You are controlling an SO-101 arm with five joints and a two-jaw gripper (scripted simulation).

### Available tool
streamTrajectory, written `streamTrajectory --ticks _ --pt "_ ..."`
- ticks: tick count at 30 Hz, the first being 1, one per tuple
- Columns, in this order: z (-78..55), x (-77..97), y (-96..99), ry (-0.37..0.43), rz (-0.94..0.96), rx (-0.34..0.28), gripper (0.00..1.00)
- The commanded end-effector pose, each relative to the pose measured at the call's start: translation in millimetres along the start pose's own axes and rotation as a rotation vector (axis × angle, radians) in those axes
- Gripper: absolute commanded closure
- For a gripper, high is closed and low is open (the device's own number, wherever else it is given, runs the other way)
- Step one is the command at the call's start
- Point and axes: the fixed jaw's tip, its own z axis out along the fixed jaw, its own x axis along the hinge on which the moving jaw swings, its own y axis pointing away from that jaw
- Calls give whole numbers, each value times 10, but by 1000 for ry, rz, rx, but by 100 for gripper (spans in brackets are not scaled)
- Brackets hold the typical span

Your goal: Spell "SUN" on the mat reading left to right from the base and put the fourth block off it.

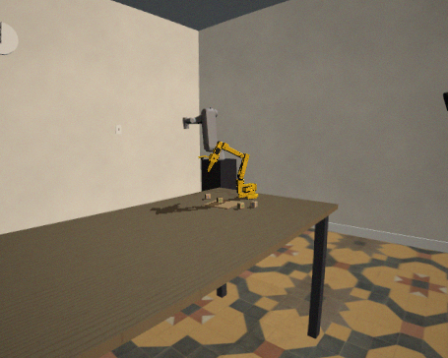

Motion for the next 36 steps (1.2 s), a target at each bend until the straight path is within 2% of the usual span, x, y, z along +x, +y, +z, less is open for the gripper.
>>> streamTrajectory --ticks 1,9,13,17,22,24,30,36 --pt "-225 -69 -1 -130 0 -10 68" --pt "-242 -70 2 -140 -1 -12 68" --pt "-227 -56 72 -135 -12 -29 68" --pt "-189 -5 262 -121 -44 -74 68" --pt "-136 142 611 -88 -105 -157 68" --pt "-136 142 611 -88 -105 -157 68" --pt "-105 392 980 -39 -178 -245 68" --pt "-100 532 1130 -14 -213 -282 68"
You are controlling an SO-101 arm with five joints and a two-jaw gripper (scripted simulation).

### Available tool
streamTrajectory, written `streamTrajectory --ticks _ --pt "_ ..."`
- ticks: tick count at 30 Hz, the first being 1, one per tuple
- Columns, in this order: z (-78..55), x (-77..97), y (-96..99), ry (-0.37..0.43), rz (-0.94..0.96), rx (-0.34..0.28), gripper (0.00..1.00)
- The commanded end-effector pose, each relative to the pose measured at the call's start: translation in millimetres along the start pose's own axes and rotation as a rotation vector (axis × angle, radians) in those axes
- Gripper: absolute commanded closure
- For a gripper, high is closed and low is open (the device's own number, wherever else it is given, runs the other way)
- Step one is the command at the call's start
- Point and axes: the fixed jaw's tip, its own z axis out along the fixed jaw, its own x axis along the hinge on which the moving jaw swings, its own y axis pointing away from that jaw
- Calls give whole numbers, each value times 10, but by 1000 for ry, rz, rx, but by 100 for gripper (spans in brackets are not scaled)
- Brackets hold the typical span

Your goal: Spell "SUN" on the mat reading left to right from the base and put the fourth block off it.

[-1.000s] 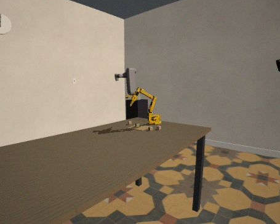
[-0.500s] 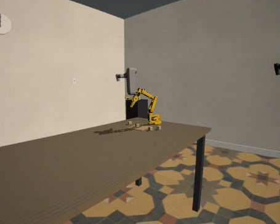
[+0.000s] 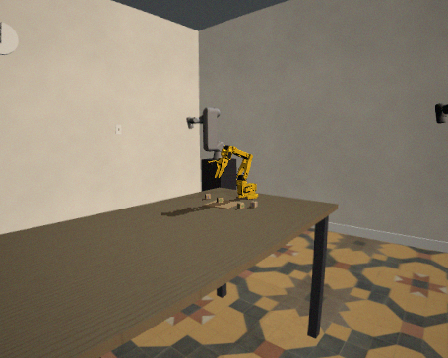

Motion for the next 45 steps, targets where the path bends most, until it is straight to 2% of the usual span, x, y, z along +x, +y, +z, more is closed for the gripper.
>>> streamTrajectory --ticks 1,8,12,20,22,27,31,35,45 --pt "-75 -10 121 -50 -14 -49 68" --pt "-67 -6 123 -46 -15 -48 68" --pt "0 14 116 -11 -16 -31 68" --pt "333 154 58 176 -18 56 68" --pt "333 154 58 176 -18 56 68" --pt "544 288 -1 308 -20 118 68" --pt "646 368 -37 377 -20 150 68" --pt "681 399 -50 402 -21 162 68" --pt "683 401 -51 403 -21 163 68"
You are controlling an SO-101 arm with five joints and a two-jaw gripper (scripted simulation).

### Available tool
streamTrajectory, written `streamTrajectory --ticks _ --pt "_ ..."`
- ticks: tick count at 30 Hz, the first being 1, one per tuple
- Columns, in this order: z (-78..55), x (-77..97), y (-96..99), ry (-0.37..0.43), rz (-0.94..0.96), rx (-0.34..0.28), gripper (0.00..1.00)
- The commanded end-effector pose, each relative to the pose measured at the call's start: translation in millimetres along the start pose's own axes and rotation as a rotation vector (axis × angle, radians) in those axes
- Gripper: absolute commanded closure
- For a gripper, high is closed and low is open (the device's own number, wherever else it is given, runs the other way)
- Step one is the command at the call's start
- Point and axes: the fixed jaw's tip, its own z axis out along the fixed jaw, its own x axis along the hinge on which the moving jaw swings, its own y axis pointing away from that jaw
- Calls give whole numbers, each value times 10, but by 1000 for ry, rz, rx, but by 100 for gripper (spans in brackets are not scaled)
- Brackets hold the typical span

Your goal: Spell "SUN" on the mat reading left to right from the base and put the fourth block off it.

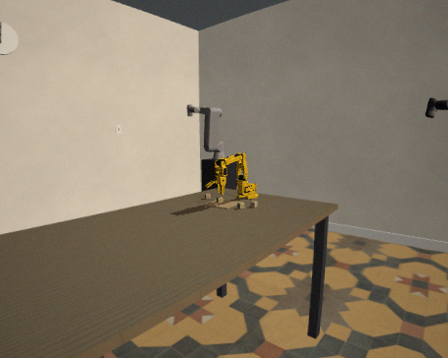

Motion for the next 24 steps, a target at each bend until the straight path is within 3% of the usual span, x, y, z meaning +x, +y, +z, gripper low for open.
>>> streamTrajectory --ticks 1,11,12,24 --pt "-109 -65 40 -65 0 -30 68" --pt "-109 -65 40 -65 0 -30 68" --pt "-219 -124 77 -127 0 -59 68" --pt "-219 -124 77 -127 0 -59 68"
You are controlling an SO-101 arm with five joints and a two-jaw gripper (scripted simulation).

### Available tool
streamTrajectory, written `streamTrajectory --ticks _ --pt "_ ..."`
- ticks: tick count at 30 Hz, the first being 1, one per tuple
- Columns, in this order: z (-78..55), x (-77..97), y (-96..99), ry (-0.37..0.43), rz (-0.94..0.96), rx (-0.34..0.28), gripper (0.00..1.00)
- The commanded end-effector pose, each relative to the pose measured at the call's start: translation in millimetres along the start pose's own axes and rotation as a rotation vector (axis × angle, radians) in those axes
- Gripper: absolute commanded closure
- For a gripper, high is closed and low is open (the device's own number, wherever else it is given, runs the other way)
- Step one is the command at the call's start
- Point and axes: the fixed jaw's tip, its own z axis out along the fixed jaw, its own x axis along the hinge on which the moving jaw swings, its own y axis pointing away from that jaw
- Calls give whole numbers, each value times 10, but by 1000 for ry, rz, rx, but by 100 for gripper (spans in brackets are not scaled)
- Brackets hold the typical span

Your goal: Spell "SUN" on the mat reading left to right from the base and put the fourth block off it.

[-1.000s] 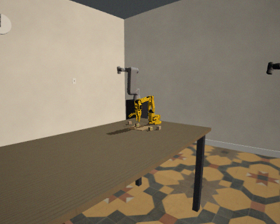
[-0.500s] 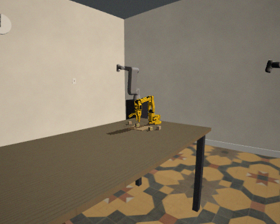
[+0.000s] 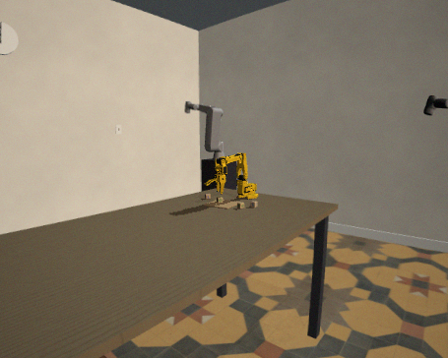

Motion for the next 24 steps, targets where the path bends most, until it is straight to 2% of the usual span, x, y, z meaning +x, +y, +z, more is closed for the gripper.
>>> streamTrajectory --ticks 1,12,24 --pt "-133 -76 47 -78 0 -37 68" --pt "-116 -79 49 -78 0 -37 68" --pt "-5 -96 57 -78 0 -37 68"
